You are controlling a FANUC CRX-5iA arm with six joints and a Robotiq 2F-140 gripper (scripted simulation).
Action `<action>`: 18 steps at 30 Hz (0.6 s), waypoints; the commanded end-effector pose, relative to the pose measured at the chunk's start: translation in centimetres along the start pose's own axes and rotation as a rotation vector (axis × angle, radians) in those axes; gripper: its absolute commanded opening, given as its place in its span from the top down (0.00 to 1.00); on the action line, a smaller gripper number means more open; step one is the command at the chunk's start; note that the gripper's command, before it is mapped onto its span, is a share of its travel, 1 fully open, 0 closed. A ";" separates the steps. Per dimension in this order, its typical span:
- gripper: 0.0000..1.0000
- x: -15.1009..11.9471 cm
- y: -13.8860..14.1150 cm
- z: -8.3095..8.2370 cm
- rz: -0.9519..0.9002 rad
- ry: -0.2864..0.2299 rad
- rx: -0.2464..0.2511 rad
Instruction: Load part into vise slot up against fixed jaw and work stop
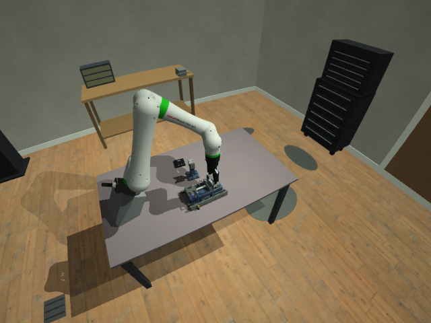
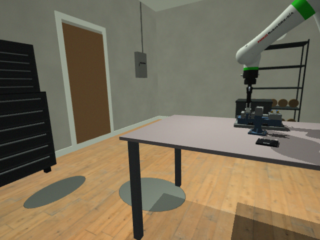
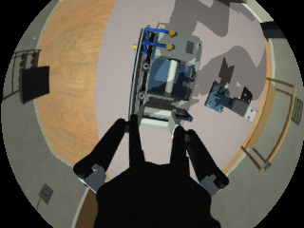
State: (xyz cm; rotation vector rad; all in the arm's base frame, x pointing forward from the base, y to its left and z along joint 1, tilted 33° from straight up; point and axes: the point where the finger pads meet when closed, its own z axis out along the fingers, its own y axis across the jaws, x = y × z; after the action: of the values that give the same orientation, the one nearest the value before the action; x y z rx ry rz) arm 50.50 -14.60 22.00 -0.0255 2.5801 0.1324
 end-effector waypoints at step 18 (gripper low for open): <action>1.00 0.0 0.0 0.4 0.000 0.000 0.000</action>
State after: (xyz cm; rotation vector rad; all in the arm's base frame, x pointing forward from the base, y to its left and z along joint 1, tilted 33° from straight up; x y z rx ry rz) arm 50.71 -14.56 21.67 -0.0255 2.5801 0.1324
